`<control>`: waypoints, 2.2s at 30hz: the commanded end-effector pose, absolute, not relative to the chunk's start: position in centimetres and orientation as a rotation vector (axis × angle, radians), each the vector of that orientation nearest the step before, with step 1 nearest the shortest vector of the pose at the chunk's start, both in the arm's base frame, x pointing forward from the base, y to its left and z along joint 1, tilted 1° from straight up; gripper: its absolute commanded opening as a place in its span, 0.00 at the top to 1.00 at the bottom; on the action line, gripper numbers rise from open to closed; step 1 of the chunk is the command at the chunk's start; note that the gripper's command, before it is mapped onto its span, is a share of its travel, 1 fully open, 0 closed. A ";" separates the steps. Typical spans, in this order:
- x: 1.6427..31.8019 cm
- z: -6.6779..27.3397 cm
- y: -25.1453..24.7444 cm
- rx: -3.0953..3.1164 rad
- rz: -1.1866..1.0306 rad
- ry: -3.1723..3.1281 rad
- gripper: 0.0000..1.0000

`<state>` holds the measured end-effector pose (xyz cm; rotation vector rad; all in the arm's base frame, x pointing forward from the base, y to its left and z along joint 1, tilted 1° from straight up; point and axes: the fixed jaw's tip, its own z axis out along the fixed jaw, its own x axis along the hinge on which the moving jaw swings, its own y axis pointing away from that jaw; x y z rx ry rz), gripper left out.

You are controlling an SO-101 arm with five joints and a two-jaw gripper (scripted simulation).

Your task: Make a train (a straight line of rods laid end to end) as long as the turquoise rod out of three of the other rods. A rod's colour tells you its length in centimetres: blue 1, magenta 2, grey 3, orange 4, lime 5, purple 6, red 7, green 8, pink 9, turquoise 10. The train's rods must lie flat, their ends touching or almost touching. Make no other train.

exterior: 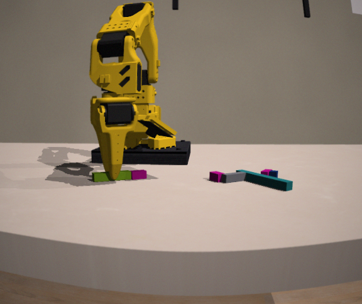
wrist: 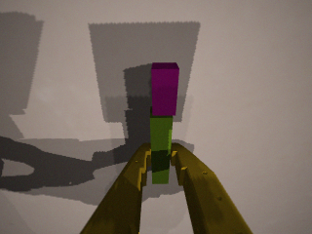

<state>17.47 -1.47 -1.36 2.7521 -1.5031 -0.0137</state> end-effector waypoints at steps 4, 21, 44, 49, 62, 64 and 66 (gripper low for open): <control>17.6 -1.2 -1.3 2.759 0.002 -1.504 1.00; 17.6 -1.2 -1.3 2.759 0.002 -1.504 1.00; 17.7 -1.2 -1.3 2.759 0.002 -1.504 1.00; 18.0 -1.0 -1.3 2.764 0.021 -1.507 1.00; 18.0 -1.0 -1.3 2.764 0.021 -1.507 1.00; 18.0 -1.0 -1.3 2.764 0.021 -1.507 1.00; 18.0 -1.0 -1.3 2.764 0.021 -1.507 1.00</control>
